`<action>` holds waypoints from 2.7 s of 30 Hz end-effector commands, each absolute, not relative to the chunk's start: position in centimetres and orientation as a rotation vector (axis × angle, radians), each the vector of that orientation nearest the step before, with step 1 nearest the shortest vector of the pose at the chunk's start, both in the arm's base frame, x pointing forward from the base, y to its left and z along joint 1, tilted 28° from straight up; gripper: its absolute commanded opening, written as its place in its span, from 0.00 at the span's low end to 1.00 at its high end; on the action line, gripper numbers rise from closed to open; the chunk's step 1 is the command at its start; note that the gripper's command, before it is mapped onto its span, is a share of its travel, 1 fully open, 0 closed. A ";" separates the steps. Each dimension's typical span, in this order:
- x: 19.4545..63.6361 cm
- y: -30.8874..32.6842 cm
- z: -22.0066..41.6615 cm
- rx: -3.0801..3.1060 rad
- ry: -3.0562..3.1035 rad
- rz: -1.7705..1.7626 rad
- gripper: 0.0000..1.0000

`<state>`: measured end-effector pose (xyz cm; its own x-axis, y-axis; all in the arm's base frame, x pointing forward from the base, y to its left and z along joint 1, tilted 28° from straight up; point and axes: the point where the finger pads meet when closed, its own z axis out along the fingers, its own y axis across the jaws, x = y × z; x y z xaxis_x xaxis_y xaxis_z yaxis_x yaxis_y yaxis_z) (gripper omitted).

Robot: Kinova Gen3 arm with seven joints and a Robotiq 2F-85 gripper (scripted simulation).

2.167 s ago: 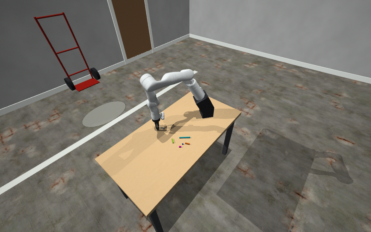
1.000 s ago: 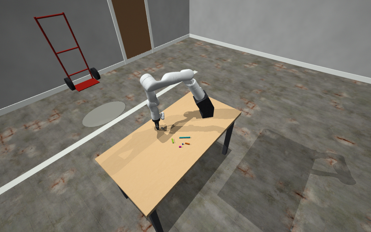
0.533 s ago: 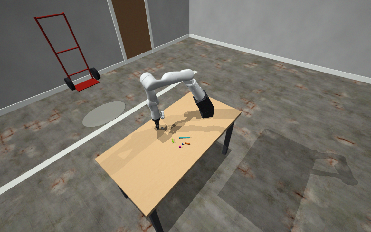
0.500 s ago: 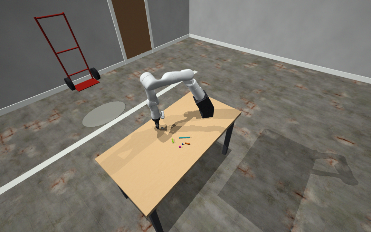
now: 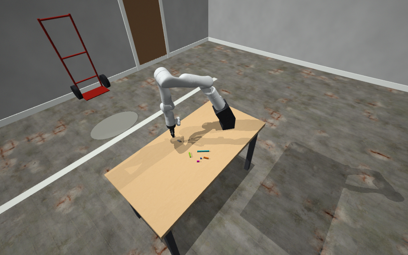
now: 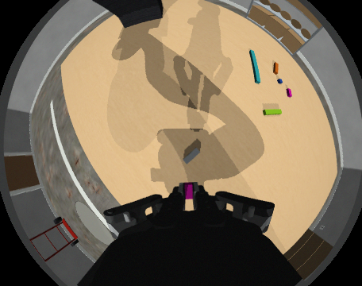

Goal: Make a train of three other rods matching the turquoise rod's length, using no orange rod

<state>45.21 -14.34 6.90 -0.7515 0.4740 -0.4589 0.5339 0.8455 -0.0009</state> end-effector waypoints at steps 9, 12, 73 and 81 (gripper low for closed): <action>44.8 -13.3 9.8 0.739 2.560 -0.161 0.05; 44.6 -13.2 10.2 0.739 2.560 -0.161 0.05; 41.5 -1.4 5.8 1.105 2.432 -0.085 0.05; 40.1 1.9 4.9 1.200 2.374 -0.046 0.05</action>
